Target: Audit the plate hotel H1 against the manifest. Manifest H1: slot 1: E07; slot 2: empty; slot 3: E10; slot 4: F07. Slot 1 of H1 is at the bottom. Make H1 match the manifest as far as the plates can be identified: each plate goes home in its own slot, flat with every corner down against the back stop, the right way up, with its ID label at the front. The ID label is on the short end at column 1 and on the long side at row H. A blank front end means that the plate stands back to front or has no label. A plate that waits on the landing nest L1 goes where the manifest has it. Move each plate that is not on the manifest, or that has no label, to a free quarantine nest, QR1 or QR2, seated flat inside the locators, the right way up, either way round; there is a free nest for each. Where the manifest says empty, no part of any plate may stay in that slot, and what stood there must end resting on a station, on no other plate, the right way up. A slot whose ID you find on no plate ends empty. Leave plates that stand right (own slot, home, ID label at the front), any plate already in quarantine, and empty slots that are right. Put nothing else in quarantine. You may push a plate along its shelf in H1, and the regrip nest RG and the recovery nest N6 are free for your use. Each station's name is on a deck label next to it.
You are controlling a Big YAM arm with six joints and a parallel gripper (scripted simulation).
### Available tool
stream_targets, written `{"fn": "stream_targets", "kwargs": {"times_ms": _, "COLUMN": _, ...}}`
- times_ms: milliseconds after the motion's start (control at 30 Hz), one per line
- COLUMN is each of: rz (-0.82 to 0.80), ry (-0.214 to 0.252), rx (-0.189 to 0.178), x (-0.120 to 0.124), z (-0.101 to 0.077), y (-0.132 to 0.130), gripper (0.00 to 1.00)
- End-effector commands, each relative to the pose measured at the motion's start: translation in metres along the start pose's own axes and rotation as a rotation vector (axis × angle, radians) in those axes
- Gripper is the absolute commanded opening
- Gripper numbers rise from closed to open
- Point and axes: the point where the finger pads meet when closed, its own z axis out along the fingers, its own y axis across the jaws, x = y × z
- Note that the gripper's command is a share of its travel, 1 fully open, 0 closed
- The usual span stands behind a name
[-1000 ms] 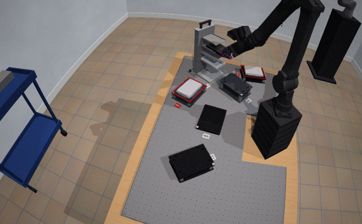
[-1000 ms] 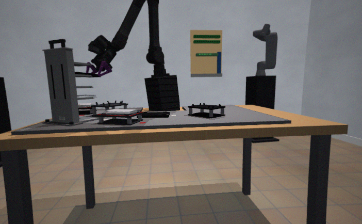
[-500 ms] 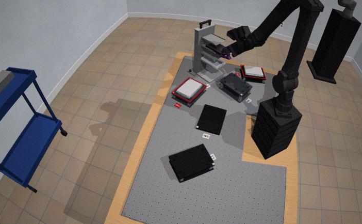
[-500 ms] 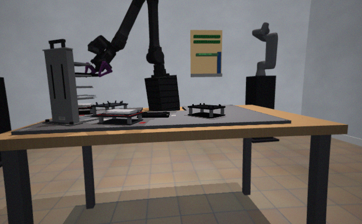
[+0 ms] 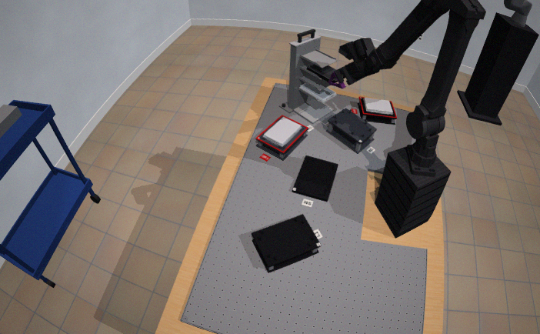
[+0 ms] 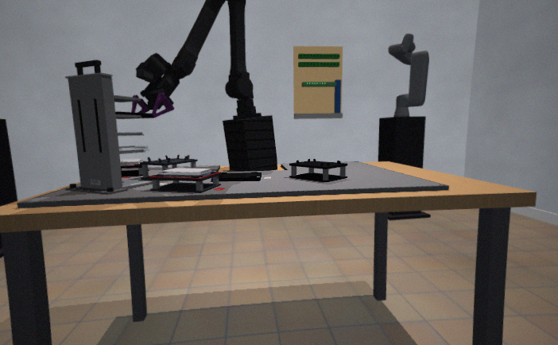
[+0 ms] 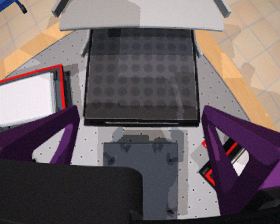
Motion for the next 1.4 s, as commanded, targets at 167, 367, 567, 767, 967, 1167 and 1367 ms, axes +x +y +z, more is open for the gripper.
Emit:
{"fn": "stream_targets", "kwargs": {"times_ms": 167, "rz": -0.005, "ry": -0.001, "rx": 0.007, "x": 0.005, "z": -0.010, "y": -0.005, "gripper": 1.00}}
{"fn": "stream_targets", "kwargs": {"times_ms": 367, "rz": -0.010, "ry": -0.018, "rx": 0.013, "x": 0.006, "z": -0.020, "y": -0.006, "gripper": 1.00}}
{"fn": "stream_targets", "kwargs": {"times_ms": 567, "rz": -0.010, "ry": -0.018, "rx": 0.013, "x": 0.013, "z": -0.027, "y": -0.006, "gripper": 1.00}}
{"fn": "stream_targets", "kwargs": {"times_ms": 767, "rz": -0.005, "ry": 0.013, "rx": -0.003, "x": 0.028, "z": -0.025, "y": -0.001, "gripper": 1.00}}
{"fn": "stream_targets", "kwargs": {"times_ms": 967, "rz": -0.008, "ry": -0.011, "rx": 0.011, "x": 0.026, "z": -0.039, "y": -0.005, "gripper": 1.00}}
{"fn": "stream_targets", "kwargs": {"times_ms": 1167, "rz": -0.008, "ry": -0.011, "rx": 0.011, "x": 0.033, "z": -0.046, "y": -0.005, "gripper": 1.00}}
{"fn": "stream_targets", "kwargs": {"times_ms": 1367, "rz": -0.005, "ry": -0.002, "rx": 0.008, "x": 0.041, "z": -0.049, "y": -0.004, "gripper": 1.00}}
